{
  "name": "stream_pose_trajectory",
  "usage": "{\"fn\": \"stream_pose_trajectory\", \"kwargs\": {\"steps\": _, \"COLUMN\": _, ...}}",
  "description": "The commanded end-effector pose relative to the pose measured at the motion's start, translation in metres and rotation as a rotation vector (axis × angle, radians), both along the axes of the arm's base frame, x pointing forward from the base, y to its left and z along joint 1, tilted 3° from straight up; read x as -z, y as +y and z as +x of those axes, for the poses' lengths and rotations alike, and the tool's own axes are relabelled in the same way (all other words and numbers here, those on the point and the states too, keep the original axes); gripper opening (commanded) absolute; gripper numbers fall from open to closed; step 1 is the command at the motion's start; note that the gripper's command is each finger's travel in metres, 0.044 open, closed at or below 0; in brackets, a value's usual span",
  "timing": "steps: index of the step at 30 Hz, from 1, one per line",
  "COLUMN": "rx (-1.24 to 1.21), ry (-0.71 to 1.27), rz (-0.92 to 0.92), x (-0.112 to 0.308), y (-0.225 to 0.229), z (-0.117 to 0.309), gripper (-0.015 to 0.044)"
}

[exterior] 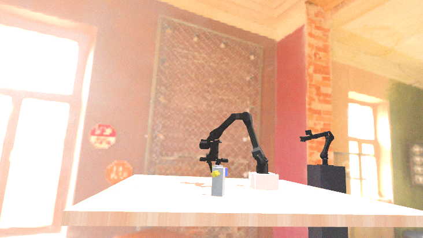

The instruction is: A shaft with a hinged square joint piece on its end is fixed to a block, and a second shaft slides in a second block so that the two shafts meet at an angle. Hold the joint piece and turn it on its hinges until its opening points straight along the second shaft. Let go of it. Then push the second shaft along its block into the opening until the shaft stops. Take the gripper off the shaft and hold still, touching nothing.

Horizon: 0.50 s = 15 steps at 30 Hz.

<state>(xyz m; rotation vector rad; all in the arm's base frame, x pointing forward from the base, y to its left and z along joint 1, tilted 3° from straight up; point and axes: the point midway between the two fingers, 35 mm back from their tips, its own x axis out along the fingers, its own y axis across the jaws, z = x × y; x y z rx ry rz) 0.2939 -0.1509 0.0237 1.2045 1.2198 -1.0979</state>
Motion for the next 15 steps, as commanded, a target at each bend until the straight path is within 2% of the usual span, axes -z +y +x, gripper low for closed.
{"fn": "stream_pose_trajectory", "kwargs": {"steps": 1, "rx": 0.005, "ry": -0.001, "rz": -0.003, "x": 0.001, "y": 0.007, "z": 0.000, "gripper": 0.0000}}
{"fn": "stream_pose_trajectory", "kwargs": {"steps": 15, "rx": 0.005, "ry": -0.001, "rz": -0.001, "x": 0.001, "y": 0.029, "z": -0.001, "gripper": 0.0000}}
